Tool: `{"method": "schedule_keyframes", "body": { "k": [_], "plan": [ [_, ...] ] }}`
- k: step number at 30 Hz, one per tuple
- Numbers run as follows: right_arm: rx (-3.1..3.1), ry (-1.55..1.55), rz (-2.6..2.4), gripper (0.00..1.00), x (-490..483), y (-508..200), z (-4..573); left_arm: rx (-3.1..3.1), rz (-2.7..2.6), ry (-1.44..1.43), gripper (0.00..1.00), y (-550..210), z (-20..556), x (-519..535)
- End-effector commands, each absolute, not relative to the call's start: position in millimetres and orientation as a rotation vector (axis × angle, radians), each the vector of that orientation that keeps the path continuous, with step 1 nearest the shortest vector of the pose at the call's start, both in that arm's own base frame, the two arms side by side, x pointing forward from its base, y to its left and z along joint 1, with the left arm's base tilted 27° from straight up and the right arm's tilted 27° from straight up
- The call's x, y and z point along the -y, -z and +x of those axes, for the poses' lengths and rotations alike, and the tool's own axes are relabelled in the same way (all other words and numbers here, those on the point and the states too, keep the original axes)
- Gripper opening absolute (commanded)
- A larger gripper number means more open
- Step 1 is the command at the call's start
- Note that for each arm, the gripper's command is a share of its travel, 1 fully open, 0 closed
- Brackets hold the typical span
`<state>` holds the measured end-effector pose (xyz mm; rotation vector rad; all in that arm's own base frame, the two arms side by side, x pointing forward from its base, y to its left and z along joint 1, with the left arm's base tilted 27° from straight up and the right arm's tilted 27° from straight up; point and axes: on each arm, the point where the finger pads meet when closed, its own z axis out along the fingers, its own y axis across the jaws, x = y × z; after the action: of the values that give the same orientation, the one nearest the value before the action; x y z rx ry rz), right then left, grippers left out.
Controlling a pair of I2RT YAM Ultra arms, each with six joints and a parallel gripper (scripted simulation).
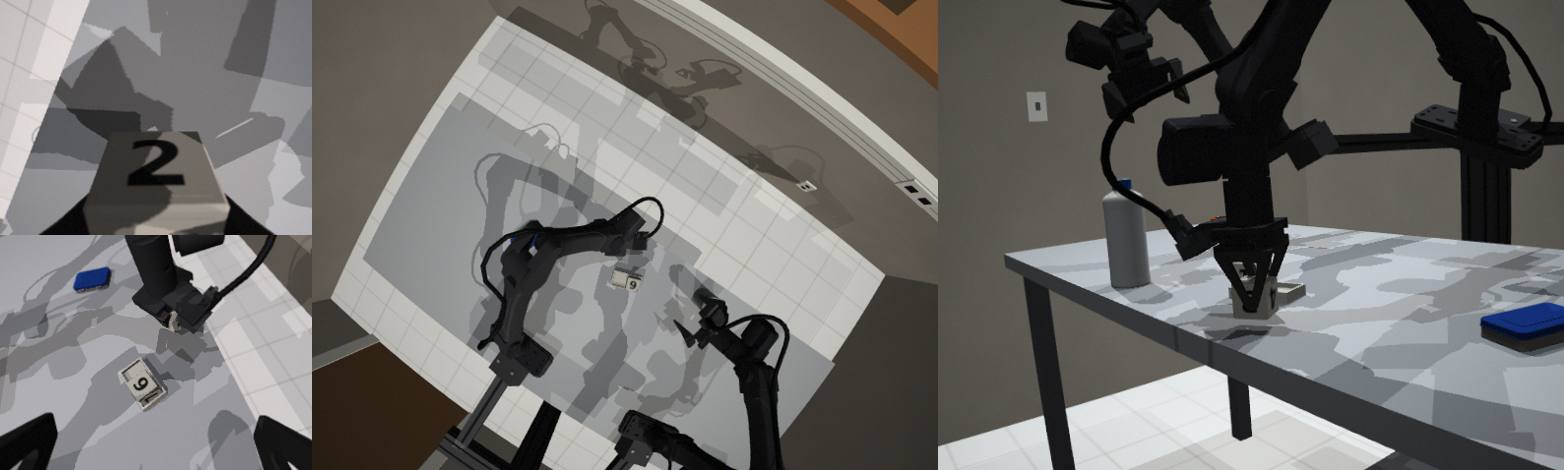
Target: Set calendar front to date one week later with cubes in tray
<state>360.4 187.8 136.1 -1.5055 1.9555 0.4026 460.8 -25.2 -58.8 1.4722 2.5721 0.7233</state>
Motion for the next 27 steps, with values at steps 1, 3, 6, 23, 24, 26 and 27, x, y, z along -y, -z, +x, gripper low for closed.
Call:
{"method": "schedule_keyframes", "body": {
  "k": [1, 3, 6, 23, 24, 26, 27],
  "plan": [
    [-1.892, -0.371, -1.505, 1.0, -198.8, -154.6, 367.2, -2.567, 1.531, -0.682, 0.4, 61.5, 462.9, 30.3],
    [-1.892, -0.371, -1.505, 1.0, -198.8, -154.6, 367.2, -2.543, 1.528, -0.687, 0.4, 58.4, 467.5, 35.6],
    [-1.892, -0.371, -1.505, 1.0, -198.8, -154.6, 367.2, -2.558, 1.521, -0.686, 0.4, 64.3, 475.0, 22.3],
    [-1.891, -0.371, -1.507, 1.0, -198.8, -154.5, 367.1, -2.531, 1.506, -0.705, 0.7, 20.0, 466.4, 36.7],
    [-1.89, -0.384, -1.514, 1.0, -199.5, -154.0, 364.7, -2.528, 1.503, -0.708, 0.7, 12.7, 465.4, 39.1],
    [-1.885, -0.419, -1.532, 1.0, -201.6, -153.0, 358.5, -2.522, 1.496, -0.714, 0.7, -0.7, 464.2, 43.7],
    [-1.886, -0.44, -1.54, 1.0, -202.7, -151.5, 355.4, -2.518, 1.491, -0.716, 0.7, -7.0, 464.3, 45.9]
  ]
}}
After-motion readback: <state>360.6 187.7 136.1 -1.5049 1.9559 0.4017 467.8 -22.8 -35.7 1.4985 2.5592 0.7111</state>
